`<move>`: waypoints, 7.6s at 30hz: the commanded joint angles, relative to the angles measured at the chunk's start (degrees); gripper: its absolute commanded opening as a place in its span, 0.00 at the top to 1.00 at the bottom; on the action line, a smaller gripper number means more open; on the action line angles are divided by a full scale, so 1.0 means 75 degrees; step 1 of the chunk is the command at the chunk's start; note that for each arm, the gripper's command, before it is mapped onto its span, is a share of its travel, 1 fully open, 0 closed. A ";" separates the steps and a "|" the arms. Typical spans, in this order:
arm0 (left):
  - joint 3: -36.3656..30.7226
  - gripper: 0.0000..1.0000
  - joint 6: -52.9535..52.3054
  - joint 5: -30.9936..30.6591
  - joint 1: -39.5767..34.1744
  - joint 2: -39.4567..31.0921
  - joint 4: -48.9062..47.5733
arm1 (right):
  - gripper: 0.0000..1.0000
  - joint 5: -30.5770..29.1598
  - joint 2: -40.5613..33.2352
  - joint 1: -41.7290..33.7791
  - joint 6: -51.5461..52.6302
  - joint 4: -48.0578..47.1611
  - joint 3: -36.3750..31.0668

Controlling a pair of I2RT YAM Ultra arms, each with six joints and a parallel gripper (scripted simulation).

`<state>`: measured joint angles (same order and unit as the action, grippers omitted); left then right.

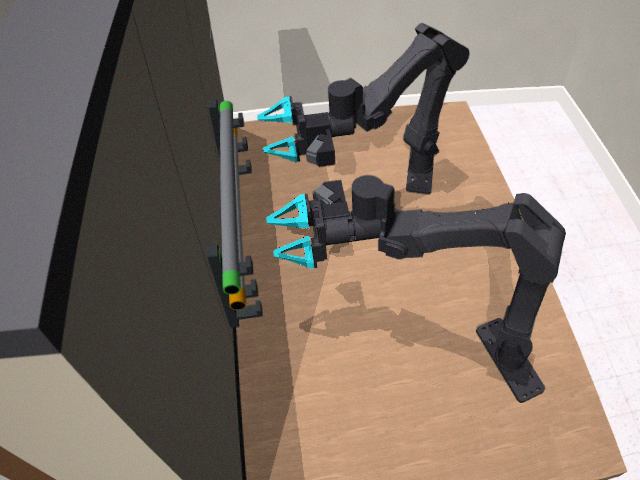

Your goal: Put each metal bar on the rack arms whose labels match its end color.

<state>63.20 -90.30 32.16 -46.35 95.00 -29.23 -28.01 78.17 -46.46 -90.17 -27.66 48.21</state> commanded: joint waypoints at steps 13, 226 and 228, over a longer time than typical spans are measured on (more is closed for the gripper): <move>0.0269 0.00 0.0036 -0.0028 0.0068 -0.0216 0.0138 | 0.00 0.0036 -0.0213 0.0082 0.0019 0.0140 0.0238; 0.1158 1.00 0.0038 -0.0764 0.0807 0.2694 -0.1889 | 1.00 0.0905 0.3051 0.0951 0.0022 -0.2818 0.0547; 0.1145 1.00 0.0038 -0.0761 0.0804 0.2686 -0.1893 | 1.00 0.0902 0.3042 0.0948 0.0022 -0.2820 0.0535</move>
<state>71.09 -90.35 26.59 -40.73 115.48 -45.63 -21.41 101.25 -39.81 -90.26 -50.65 51.53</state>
